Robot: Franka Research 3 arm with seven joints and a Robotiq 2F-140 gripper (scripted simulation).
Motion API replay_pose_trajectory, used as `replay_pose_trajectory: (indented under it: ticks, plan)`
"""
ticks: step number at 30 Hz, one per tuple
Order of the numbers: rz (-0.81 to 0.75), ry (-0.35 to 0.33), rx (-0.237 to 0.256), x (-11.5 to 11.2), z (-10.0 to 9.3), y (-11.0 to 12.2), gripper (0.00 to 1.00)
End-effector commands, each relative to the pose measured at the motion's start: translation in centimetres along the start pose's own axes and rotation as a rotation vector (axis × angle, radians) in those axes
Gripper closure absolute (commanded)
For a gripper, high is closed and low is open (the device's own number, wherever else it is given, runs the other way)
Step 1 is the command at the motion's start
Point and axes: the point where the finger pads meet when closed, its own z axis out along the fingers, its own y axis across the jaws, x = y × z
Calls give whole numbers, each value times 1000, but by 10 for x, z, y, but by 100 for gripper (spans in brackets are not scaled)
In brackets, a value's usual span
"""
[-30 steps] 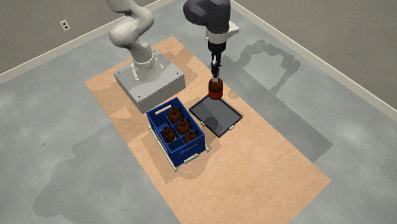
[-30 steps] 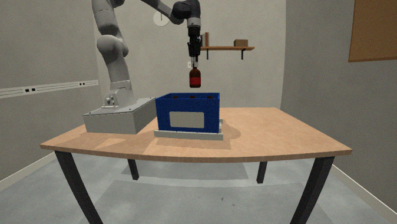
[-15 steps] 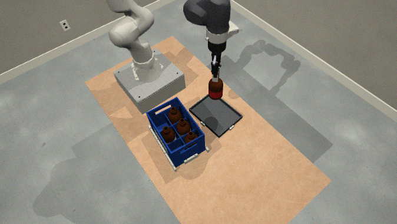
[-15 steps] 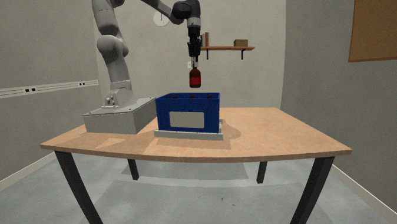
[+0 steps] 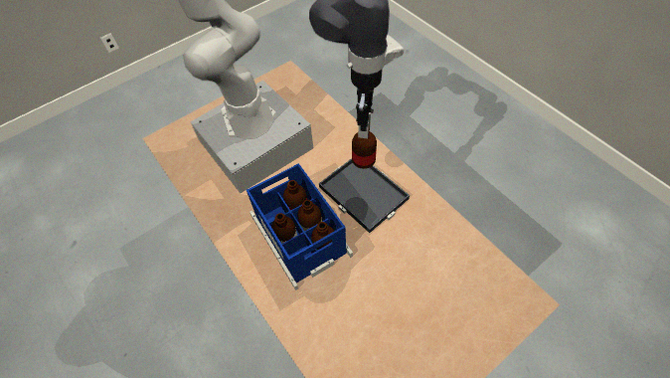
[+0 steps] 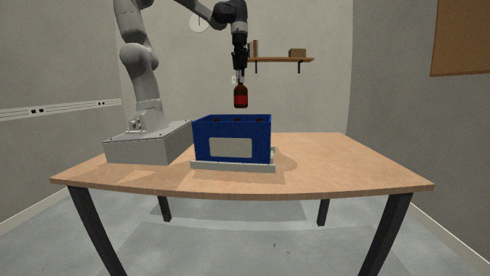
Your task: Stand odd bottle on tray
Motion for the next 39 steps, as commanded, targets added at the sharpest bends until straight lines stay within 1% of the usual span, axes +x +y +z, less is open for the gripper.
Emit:
replay_pose_trajectory:
  ticks: [1, 24, 39]
  plan:
    - [2, 9, -1, 3, -2, -2, 90]
    - [2, 9, -1, 4, -2, -2, 90]
    - [2, 9, -1, 4, 9, -2, 90]
